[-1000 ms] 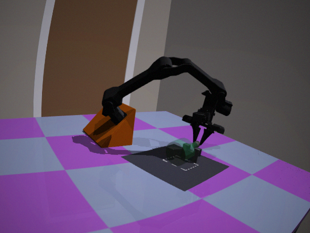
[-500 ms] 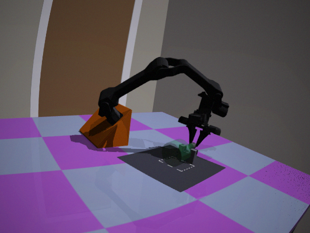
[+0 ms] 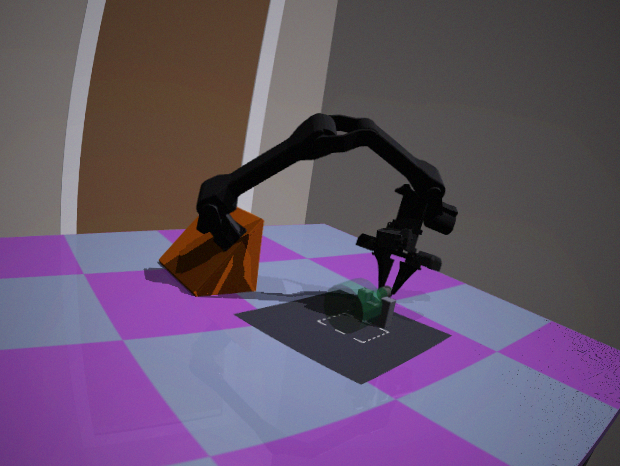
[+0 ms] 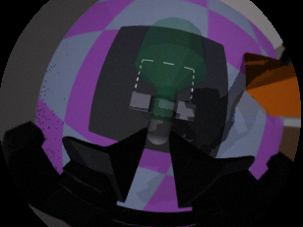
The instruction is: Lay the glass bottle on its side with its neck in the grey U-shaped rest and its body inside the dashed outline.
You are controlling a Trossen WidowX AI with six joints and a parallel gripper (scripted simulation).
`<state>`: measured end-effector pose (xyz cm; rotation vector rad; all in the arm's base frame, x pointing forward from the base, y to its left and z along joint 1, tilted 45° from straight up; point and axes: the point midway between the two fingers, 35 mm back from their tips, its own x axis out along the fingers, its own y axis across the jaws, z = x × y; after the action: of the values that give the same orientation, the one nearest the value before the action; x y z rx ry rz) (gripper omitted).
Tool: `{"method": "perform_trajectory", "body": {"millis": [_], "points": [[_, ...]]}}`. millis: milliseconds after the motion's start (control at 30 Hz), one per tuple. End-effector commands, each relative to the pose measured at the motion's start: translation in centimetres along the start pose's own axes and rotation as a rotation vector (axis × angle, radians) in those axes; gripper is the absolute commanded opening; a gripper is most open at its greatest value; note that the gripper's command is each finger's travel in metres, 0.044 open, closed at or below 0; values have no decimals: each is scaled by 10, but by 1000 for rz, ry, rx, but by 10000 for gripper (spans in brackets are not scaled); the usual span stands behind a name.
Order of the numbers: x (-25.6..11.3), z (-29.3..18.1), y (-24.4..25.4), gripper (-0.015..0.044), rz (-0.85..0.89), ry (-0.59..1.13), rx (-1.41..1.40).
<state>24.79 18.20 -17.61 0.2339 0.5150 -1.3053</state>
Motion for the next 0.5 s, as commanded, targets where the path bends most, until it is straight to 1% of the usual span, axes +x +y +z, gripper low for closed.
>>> {"method": "perform_trajectory", "body": {"millis": [0, 467], "points": [[2, 3, 0, 114, -2, -4, -2], [2, -1, 0, 114, 6, 10, 7]]}}
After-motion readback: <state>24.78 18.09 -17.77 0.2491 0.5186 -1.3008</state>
